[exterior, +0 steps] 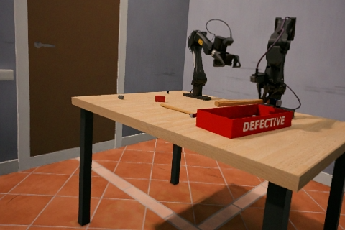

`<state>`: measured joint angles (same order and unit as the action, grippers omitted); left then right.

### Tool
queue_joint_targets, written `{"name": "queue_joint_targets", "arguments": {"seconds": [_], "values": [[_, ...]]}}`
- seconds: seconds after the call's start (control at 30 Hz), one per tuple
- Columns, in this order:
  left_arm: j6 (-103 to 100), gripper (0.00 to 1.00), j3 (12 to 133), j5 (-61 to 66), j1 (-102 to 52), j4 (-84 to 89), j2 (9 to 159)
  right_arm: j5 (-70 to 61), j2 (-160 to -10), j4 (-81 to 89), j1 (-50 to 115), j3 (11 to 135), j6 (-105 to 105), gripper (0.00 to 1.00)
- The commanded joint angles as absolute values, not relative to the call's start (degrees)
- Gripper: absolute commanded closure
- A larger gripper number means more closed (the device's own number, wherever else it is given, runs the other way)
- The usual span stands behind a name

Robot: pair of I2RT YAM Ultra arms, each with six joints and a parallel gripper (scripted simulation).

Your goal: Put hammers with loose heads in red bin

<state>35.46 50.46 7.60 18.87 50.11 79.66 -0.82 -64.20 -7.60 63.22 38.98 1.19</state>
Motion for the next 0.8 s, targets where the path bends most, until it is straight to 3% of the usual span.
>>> {"name": "queue_joint_targets", "arguments": {"seconds": [0.0,0.6,0.77], "values": [[22.5,0.85,49.5,6.4,17.1,46.7,76.3,-0.9,-64.0,-7.9,63.0,39.2,1.1,0.0],[14.1,0.85,46.4,4.1,12.8,46.2,74.2,-0.9,-64.0,-7.9,63.0,39.2,1.1,0.0],[13.3,0.85,50.3,4.0,12.3,47.9,76.7,-0.9,-64.0,-7.9,63.0,39.2,1.1,0.0]]}}
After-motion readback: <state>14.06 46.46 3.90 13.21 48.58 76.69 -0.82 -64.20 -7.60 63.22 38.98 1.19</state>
